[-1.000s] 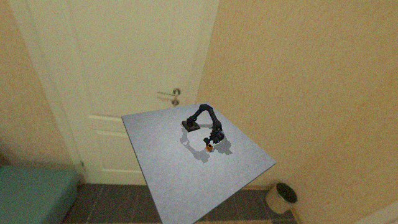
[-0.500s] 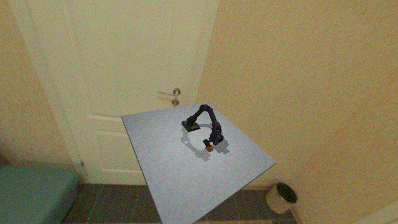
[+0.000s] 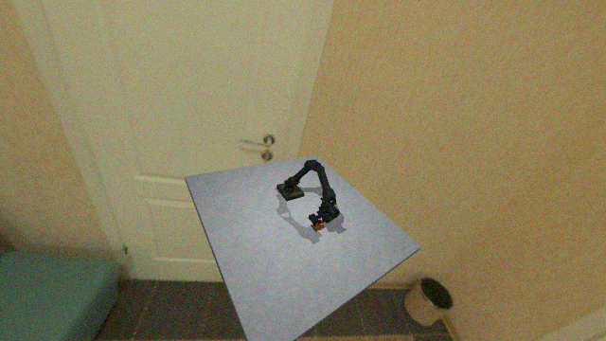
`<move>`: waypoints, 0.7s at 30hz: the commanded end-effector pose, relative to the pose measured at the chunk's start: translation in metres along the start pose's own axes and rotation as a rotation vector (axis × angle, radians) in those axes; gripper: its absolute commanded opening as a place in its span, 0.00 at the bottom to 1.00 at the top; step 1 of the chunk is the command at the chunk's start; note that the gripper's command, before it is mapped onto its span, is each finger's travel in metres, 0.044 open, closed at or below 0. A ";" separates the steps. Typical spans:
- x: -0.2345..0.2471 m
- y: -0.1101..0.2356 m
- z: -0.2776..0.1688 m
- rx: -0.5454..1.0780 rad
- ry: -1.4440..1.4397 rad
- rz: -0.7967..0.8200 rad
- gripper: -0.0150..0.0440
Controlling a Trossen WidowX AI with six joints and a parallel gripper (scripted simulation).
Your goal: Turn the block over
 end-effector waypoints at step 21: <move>0.001 -0.001 0.000 0.001 -0.004 0.005 0.44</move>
Point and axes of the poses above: the point midway between the two fingers, 35 mm back from their tips, its own y axis back along the fingers, its own x axis across the jaws, z = x × y, the point moved 4 cm from there along y, back along the fingers, and after that the axes turned 6 degrees about -y, right-handed, at the moved point
